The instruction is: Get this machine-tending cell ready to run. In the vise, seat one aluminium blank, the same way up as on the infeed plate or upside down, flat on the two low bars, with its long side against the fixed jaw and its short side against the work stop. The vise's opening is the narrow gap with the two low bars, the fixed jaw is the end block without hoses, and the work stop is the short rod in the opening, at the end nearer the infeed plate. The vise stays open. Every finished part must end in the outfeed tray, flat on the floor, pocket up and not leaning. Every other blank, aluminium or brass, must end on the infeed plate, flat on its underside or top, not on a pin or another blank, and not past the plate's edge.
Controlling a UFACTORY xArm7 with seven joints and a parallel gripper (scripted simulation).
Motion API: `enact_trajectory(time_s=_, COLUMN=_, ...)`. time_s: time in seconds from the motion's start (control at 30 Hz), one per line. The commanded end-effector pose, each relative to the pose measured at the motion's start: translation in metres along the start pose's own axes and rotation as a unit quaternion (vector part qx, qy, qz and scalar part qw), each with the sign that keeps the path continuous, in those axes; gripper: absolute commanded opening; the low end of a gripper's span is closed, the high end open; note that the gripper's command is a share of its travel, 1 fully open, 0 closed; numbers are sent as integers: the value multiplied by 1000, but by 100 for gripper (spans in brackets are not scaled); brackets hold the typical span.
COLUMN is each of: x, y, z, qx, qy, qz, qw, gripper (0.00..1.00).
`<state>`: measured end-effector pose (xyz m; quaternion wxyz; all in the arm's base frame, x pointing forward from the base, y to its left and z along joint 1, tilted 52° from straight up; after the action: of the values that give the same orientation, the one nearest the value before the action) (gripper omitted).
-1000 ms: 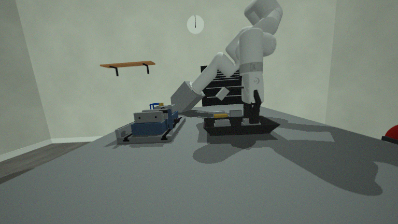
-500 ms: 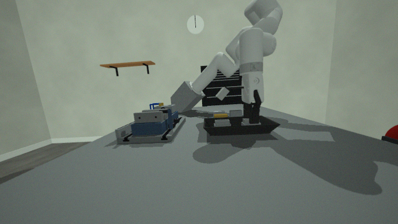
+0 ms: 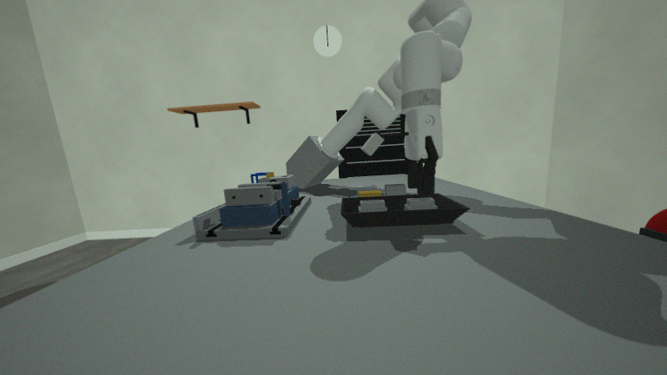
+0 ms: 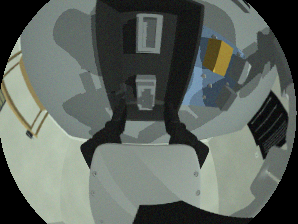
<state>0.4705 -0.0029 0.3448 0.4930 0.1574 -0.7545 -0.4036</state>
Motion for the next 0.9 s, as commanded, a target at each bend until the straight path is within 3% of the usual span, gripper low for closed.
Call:
enact_trajectory(time_s=0.0, x=25, y=0, z=-1, qx=0, qy=-2, qz=0, qw=1000, gripper=69)
enact_trajectory(time_s=0.13, x=49, y=0, z=-1, qx=0, qy=-2, qz=0, qw=1000, gripper=69)
enact_trajectory(time_s=0.2, x=49, y=0, z=-1, qx=0, qy=-2, qz=0, qw=1000, gripper=69)
enact_trajectory(time_s=0.53, x=100, y=0, z=-1, qx=0, qy=-2, qz=0, qw=1000, gripper=69)
enact_trajectory(time_s=0.7, x=114, y=0, z=-1, qx=0, qy=-2, qz=0, qw=1000, gripper=69)
enact_trajectory(time_s=0.87, x=118, y=0, z=-1, qx=0, qy=-2, qz=0, qw=1000, gripper=69)
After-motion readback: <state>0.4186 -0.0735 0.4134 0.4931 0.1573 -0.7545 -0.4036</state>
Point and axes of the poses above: the point where the finger pads meet when closed, its own x axis back along the fingers, its own z axis across the jaws, y = z × x, the point moved 9 cm from there along x, back along the fingers, and after that the axes turned 11 degrees about -x, right-handed, at the moved point
